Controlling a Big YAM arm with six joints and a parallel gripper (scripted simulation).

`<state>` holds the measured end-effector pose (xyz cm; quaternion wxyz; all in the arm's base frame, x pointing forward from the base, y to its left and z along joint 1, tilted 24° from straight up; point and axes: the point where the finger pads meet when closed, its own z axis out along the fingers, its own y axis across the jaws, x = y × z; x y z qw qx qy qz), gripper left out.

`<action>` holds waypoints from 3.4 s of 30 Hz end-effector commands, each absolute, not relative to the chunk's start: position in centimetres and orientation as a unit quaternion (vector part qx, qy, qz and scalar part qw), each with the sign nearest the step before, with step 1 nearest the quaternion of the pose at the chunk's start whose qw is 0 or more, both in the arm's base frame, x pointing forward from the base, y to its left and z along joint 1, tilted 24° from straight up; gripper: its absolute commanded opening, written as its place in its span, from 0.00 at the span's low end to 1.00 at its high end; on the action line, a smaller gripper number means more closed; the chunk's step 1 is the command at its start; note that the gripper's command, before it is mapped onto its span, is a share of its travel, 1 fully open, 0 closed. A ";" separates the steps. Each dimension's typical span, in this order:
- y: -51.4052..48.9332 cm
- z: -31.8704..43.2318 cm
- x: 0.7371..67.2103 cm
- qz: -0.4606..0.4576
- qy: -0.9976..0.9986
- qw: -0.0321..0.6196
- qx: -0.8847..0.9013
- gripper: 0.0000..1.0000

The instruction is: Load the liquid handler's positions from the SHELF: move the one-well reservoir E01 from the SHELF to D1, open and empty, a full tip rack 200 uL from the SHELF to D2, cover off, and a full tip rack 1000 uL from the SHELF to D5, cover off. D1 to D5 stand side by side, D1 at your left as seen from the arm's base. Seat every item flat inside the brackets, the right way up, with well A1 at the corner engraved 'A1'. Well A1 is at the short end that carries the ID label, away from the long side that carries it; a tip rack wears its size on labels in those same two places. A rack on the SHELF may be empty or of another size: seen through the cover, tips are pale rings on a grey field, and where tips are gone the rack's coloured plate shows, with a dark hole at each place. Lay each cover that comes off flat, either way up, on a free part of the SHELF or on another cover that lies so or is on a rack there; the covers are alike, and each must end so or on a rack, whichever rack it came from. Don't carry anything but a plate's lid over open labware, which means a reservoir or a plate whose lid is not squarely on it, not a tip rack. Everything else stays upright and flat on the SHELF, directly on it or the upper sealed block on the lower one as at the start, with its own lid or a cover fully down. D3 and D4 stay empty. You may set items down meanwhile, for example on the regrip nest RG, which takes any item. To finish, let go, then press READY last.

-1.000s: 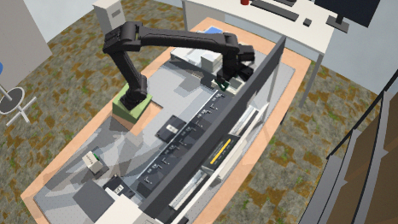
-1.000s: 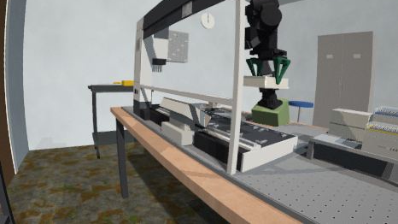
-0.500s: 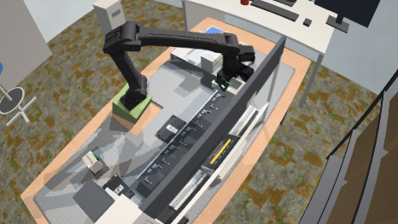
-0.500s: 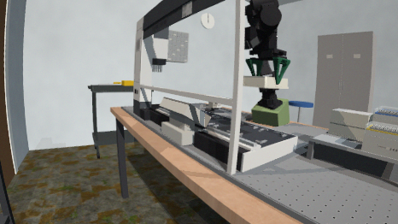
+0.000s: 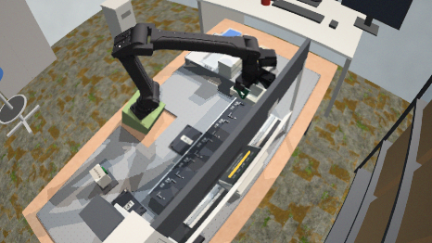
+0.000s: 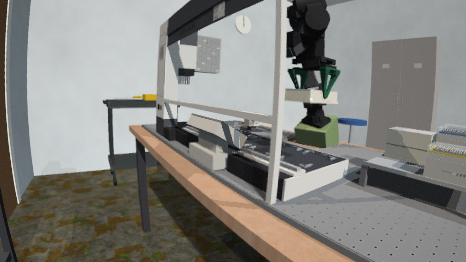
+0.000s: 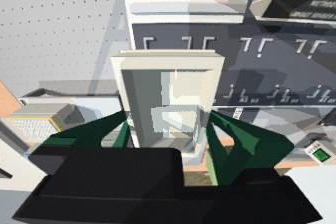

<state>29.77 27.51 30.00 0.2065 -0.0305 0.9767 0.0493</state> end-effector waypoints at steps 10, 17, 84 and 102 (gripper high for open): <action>28.1 32.0 30.1 0.065 0.972 0.221 -0.034 0.00; 28.1 32.0 30.1 0.065 0.972 0.221 -0.034 0.00; 28.6 22.0 34.0 0.050 0.976 0.210 -0.036 0.00; 29.3 20.3 35.4 0.056 0.974 0.216 -0.036 0.00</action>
